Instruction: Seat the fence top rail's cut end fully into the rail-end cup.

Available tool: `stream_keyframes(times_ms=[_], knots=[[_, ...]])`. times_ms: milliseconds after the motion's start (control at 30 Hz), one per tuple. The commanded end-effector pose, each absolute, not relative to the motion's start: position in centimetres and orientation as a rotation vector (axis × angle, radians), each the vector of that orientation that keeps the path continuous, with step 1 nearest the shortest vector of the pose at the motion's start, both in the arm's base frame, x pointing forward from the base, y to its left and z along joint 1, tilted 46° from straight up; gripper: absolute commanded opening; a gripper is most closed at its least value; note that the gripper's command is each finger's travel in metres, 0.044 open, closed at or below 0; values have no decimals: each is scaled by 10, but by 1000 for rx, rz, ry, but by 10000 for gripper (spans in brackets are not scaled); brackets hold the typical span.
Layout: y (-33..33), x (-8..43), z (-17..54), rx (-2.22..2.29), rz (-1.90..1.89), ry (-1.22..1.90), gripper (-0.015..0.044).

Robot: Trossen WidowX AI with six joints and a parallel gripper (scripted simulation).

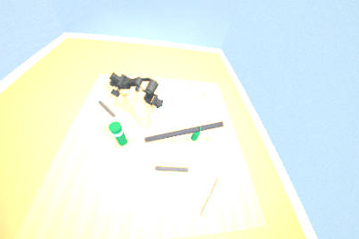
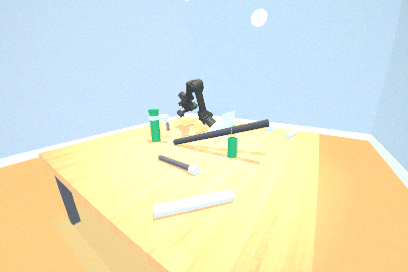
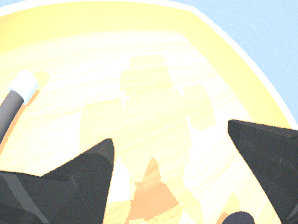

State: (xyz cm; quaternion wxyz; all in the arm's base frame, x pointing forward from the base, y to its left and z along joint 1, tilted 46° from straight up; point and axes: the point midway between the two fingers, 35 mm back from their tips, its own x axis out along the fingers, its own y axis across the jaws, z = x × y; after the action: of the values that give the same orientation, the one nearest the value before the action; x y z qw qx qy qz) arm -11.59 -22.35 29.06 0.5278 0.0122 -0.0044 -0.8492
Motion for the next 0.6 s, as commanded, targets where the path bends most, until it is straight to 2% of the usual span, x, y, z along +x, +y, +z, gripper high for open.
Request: stream_keyframes(times_ms=[0, 33, 333, 567], knots=[[-224, -116, 291, 30, -2028, -12, 426], [-225, -115, 292, 32, -2025, -17, 440], [-254, -87, 320, 55, -1889, -83, 440], [-291, -35, 346, 54, -1685, -71, 440]])
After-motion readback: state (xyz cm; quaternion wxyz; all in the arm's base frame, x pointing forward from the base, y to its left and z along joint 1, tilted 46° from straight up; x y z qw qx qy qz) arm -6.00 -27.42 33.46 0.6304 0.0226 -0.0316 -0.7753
